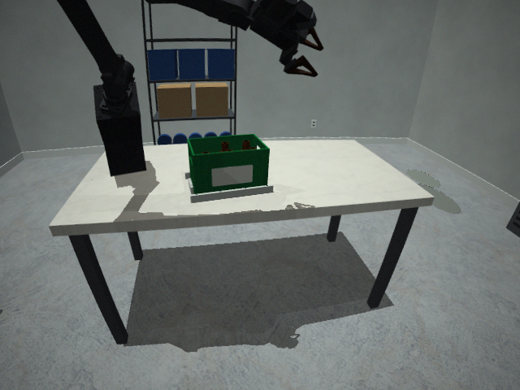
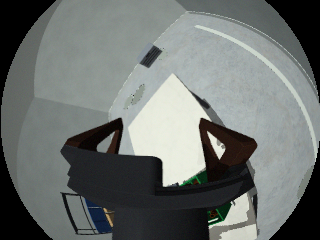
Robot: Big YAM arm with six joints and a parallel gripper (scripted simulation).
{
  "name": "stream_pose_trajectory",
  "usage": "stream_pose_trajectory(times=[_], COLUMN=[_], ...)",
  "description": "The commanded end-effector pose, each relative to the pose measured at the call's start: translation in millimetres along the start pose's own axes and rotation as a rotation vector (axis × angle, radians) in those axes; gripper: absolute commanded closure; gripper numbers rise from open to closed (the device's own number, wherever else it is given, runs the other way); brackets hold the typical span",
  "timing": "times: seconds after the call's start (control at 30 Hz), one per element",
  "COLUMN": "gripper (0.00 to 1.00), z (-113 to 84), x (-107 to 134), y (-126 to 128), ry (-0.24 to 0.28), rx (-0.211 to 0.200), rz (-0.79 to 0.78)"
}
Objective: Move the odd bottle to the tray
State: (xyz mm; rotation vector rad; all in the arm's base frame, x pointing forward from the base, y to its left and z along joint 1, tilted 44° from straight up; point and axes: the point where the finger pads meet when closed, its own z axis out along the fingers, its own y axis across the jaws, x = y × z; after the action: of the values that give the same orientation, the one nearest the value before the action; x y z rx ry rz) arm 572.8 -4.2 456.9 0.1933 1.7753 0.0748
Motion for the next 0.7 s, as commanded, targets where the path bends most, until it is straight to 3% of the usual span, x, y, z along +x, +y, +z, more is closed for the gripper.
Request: stream_pose_trajectory(times=[0.0, 0.03, 0.1, 0.13, 0.17, 0.23, 0.27, 0.37, 0.4, 0.43, 0.47, 0.5, 0.53, 0.6, 0.67], gripper=[0.0, 0.0, 0.0, 0.0, 0.0, 0.0, 0.0, 0.0, 0.0, 0.0, 0.0, 0.0, 0.0, 0.0, 0.0], z=[-29.0, -29.0, -70.2, -45.0, -31.3, -31.3, -23.1, -14.9, -7.1, -4.9, -2.8, -0.2, -0.4, -0.4, -6.9], x=[-26, -26, -37, 11, 25, 25, 66, 80, 119, 123, 157, 163, 196, 196, 259], y=[-4, -4, 0, -7, -7, -8, -14, -15, -28, -28, -41, -41, -53, -53, -74], ry=[-0.131, -0.131, -0.251, -0.122, -0.089, -0.089, 0.06, 0.06, 0.166, 0.166, 0.262, 0.262, 0.346, 0.346, 0.485], rx=[-0.033, -0.033, -0.066, -0.003, -0.002, -0.001, 0.066, 0.066, 0.144, 0.144, 0.222, 0.222, 0.296, 0.296, 0.434], rz=[-0.107, -0.107, -0.175, -0.129, -0.132, -0.132, -0.083, -0.083, -0.064, -0.064, -0.054, -0.054, -0.053, -0.053, -0.07])
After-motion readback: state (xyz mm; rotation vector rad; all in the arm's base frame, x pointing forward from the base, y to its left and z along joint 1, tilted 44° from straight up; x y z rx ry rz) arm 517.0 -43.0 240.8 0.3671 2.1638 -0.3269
